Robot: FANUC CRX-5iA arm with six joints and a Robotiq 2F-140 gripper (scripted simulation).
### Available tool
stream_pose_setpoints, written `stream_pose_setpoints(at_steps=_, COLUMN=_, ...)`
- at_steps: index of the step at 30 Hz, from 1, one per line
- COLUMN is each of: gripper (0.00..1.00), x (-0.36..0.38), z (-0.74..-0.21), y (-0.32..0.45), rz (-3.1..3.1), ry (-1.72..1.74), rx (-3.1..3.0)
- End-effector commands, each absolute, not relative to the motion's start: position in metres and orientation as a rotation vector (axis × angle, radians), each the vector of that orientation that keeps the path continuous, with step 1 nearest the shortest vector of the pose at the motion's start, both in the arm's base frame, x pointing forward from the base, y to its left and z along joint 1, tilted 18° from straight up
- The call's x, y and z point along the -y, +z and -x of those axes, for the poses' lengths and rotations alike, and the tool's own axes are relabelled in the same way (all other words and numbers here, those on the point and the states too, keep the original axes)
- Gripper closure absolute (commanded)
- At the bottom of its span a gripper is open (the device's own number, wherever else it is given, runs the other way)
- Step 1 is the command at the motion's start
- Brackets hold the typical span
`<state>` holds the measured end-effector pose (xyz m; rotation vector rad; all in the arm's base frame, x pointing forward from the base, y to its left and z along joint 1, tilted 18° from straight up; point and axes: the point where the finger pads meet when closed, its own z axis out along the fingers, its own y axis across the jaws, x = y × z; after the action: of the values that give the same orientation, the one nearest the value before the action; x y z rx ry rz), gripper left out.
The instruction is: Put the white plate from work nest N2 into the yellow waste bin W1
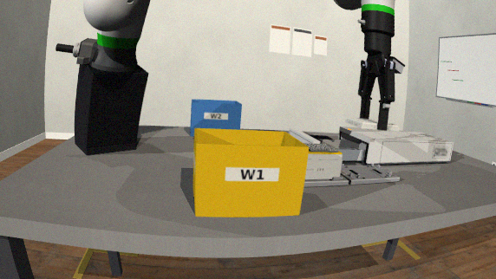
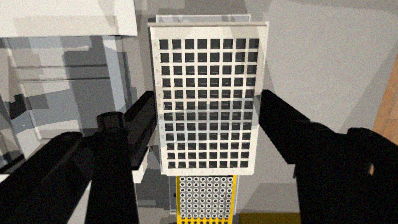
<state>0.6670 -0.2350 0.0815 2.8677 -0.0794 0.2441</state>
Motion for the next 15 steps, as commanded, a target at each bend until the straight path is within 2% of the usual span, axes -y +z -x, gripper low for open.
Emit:
stream_pose_setpoints(at_steps=1, gripper=0.9, x=0.2342, z=-0.6672, y=0.0855, rz=-2.867, ry=0.247, rx=0.079)
stream_pose_setpoints(at_steps=15, gripper=0.9, x=0.2345, z=-0.6613, y=0.0901, rz=-2.867, ry=0.249, rx=0.092)
